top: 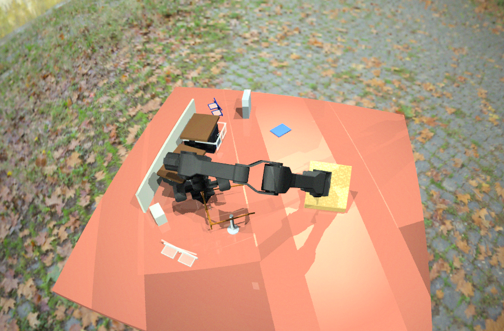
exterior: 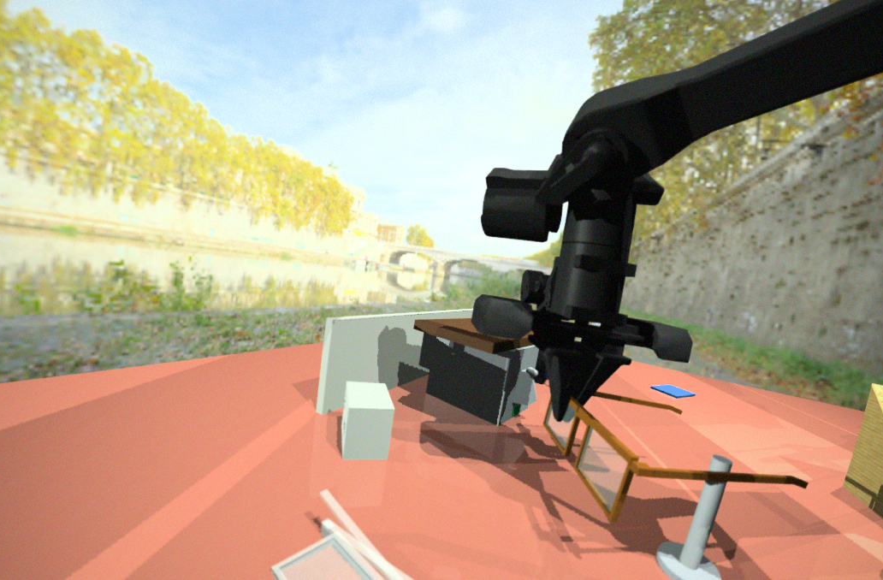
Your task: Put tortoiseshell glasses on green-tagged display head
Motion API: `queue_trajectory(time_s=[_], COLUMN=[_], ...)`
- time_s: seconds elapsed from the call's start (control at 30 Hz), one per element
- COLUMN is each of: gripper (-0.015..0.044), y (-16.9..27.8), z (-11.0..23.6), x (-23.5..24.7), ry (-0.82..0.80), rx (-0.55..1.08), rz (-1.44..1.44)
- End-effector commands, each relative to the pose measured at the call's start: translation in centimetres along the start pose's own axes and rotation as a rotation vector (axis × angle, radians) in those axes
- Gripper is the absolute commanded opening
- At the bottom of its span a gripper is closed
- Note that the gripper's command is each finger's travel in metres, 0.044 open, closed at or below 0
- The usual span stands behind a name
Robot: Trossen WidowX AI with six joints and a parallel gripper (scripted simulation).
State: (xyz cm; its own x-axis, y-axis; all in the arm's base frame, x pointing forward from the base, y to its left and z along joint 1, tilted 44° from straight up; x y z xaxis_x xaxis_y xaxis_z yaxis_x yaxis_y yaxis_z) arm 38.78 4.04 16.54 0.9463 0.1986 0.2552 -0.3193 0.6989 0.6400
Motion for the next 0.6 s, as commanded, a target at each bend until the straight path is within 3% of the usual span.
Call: queue_trajectory(time_s=[0.0, 0.57], gripper=[0.0, 0.0], y=[-0.52, -0.49], z=[-0.15, -0.15], x=[0.11, 0.12], ry=[0.003, 0.003], rx=[0.004, 0.004], rz=[-0.001, -0.001])
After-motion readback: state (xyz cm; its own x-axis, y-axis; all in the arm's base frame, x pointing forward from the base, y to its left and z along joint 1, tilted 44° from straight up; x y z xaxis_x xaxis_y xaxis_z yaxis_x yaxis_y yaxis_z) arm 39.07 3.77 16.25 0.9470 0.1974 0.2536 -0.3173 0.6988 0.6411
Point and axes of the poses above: the point midway between the two fingers, 35 mm back from their tips, its own z axis back along the fingers, its own x axis across the jaws, y = z × x, the point moved 6 cm from there along z, back along the fingers, and after that the axes turned 10 degrees about -z, right-handed, at the moved point
